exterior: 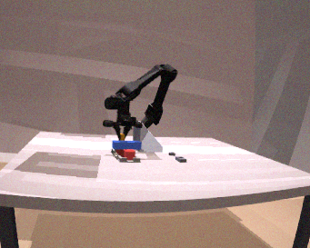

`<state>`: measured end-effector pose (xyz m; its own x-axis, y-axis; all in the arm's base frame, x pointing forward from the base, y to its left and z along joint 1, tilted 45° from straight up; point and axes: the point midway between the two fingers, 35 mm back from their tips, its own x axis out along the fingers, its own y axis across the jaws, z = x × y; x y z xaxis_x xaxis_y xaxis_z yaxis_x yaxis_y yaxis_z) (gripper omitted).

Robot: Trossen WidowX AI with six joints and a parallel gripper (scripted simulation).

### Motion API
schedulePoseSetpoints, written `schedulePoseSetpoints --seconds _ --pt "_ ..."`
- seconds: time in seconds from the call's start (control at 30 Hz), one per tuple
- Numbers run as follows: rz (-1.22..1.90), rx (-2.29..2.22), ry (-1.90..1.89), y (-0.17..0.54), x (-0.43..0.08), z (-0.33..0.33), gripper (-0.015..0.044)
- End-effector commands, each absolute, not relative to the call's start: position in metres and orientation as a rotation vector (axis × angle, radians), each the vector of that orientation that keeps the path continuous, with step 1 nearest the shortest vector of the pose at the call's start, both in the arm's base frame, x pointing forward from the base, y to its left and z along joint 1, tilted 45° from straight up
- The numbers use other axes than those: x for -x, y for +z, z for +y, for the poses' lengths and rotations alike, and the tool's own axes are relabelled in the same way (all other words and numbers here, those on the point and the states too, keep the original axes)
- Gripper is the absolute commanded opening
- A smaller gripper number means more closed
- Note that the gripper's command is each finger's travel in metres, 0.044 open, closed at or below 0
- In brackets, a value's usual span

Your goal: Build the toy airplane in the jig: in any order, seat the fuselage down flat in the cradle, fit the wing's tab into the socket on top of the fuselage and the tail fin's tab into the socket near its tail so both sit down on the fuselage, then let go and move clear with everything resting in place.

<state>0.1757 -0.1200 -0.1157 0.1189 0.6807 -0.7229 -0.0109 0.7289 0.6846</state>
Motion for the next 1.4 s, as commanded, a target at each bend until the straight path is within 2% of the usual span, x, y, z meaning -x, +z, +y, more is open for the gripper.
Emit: schedulePoseSetpoints --seconds 0.0,0.23,0.27,0.4,0.73,1.0,1.23,1.37 --pt "1.372 -0.618 0.552 -0.118 -0.175 -0.117 0.0065" --pt "1.373 -0.610 0.554 -0.117 -0.176 -0.119 0.0031" --pt "1.373 -0.610 0.554 -0.117 -0.176 -0.119 0.0005" --pt "1.373 -0.610 0.554 -0.117 -0.176 -0.119 0.0000" --pt "1.373 -0.610 0.554 -0.117 -0.176 -0.119 0.0260" --pt "1.373 -0.611 0.553 -0.116 -0.176 -0.120 0.0260" --pt "1.374 -0.620 0.542 -0.062 -0.167 -0.174 0.0260" --pt "1.375 -0.616 0.549 -0.053 -0.165 -0.184 0.0260"
